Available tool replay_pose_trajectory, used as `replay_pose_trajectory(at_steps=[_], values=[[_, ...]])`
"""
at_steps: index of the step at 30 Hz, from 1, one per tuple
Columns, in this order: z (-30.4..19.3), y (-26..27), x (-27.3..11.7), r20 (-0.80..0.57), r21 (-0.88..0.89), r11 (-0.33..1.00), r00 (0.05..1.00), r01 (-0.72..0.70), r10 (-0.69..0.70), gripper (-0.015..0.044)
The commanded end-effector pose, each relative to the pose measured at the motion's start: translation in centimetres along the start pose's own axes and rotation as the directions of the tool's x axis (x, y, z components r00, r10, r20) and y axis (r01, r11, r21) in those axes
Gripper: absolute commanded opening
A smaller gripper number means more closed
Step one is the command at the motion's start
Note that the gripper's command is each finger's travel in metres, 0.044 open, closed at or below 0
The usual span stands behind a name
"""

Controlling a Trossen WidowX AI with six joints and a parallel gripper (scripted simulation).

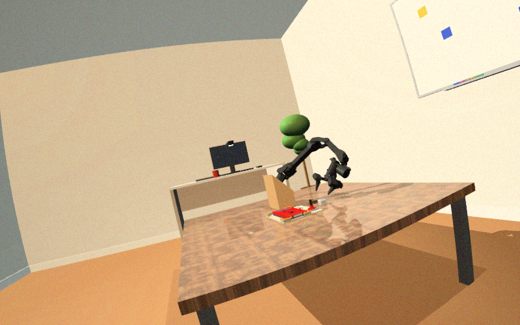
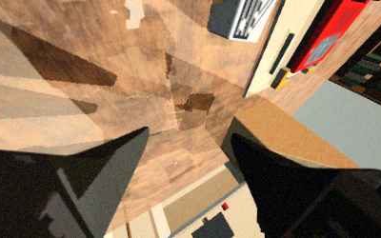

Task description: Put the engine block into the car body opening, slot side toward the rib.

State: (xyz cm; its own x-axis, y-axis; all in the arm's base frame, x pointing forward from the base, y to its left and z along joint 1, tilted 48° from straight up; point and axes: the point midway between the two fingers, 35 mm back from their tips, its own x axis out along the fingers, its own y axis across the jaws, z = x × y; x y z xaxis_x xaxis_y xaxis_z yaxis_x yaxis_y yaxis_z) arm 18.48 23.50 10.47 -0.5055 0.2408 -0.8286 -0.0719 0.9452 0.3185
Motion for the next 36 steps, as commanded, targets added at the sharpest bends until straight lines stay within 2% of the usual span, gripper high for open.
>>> replay_pose_trajectory(at_steps=[1, 2, 10, 21, 29, 36], values=[[0.0, 0.0, 0.0, 0.004, 0.0, 1.0, 1.0, -0.004, 0.004, 0.0426], [0.0, -0.1, 0.0, 0.014, 0.001, 1.0, 1.0, -0.018, 0.018, 0.044], [-0.3, -0.8, -0.2, 0.173, -0.018, 0.974, 0.959, -0.224, 0.223, 0.044], [-1.4, -2.2, -0.2, 0.344, -0.128, 0.879, 0.81, -0.46, 0.474, 0.044], [-1.4, -2.4, -0.2, 0.352, -0.137, 0.872, 0.799, -0.471, 0.487, 0.044], [5.5, -5.2, -1.5, 0.355, -0.136, 0.875, 0.802, -0.464, 0.48, 0.044]])
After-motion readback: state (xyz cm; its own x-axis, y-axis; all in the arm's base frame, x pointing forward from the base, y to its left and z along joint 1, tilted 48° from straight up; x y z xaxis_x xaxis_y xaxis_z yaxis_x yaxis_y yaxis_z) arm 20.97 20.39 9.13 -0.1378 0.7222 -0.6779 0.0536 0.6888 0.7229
